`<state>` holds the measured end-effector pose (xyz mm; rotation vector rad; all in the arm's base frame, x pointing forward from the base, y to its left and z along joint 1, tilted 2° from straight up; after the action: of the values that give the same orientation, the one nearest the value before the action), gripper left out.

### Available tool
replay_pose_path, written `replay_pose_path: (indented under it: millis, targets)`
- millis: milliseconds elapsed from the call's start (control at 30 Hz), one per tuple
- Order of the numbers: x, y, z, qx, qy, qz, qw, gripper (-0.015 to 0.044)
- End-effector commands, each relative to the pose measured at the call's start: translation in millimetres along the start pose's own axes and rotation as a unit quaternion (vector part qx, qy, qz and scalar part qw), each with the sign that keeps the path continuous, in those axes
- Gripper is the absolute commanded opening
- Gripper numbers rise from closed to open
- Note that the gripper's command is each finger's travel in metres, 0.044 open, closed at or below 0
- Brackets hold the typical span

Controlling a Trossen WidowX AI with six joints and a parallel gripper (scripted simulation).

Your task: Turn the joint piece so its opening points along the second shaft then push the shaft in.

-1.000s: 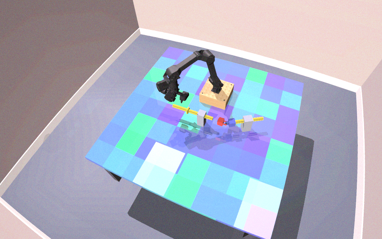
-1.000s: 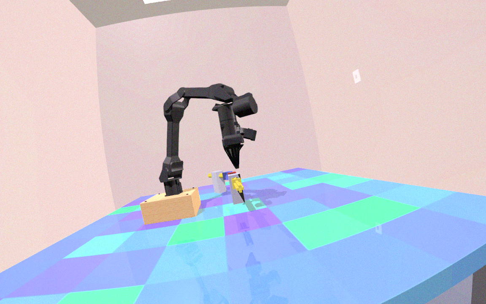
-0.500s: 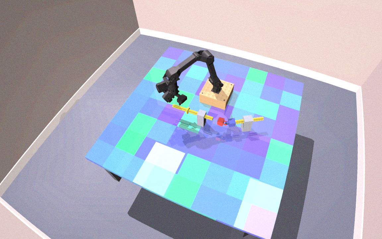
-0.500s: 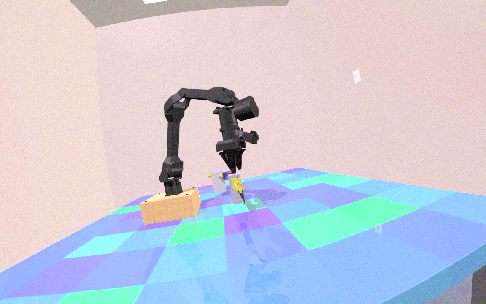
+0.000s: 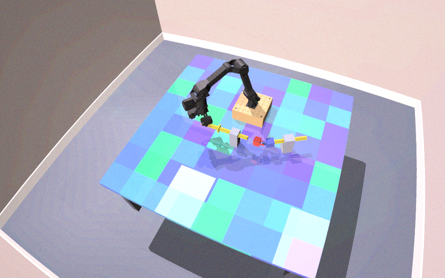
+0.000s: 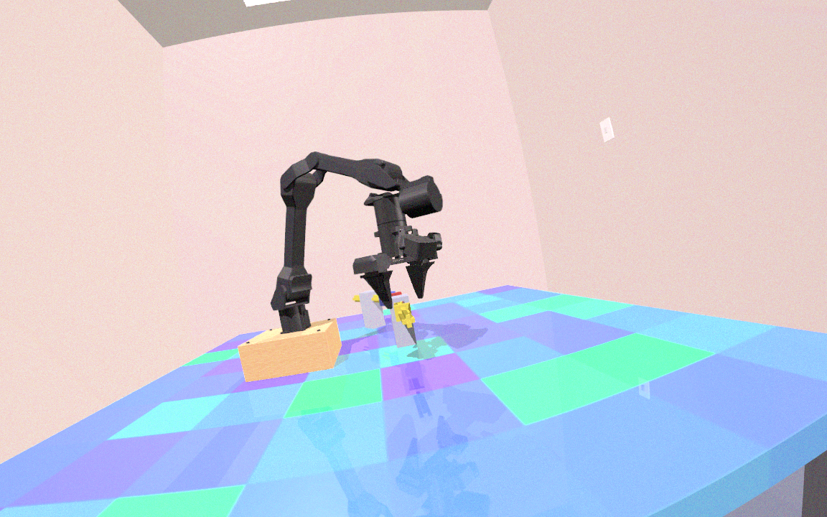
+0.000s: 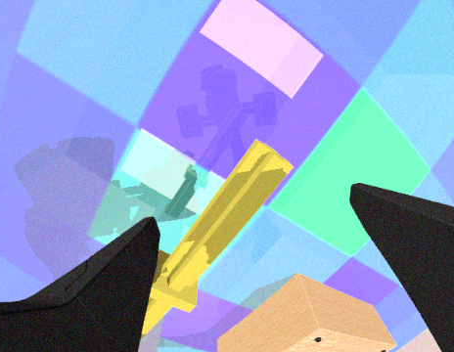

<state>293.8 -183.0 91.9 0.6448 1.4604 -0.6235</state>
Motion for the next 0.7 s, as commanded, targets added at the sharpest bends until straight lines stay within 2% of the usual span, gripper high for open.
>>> replay_pose_path:
  millis: [0,533,667]
  targets:
    - [8,-1,-1,0.073,0.002,-0.001,0.997,0.0440]
    - [33,-2,-3,0.345,0.003,0.000,0.939,0.0440]
    - [36,-2,-3,0.369,0.003,0.001,0.929,0.0440]
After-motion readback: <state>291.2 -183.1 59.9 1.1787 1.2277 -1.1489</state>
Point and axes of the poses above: the point midway between the two fingers, 35 mm back from their tips, its own x axis out along the fingers, its own y axis across the jaws, z = x × y, the point moved 1 cm from there along -x, back along the fingers, and after that the axes turned 5 degrees about x, right-handed, at the moved point
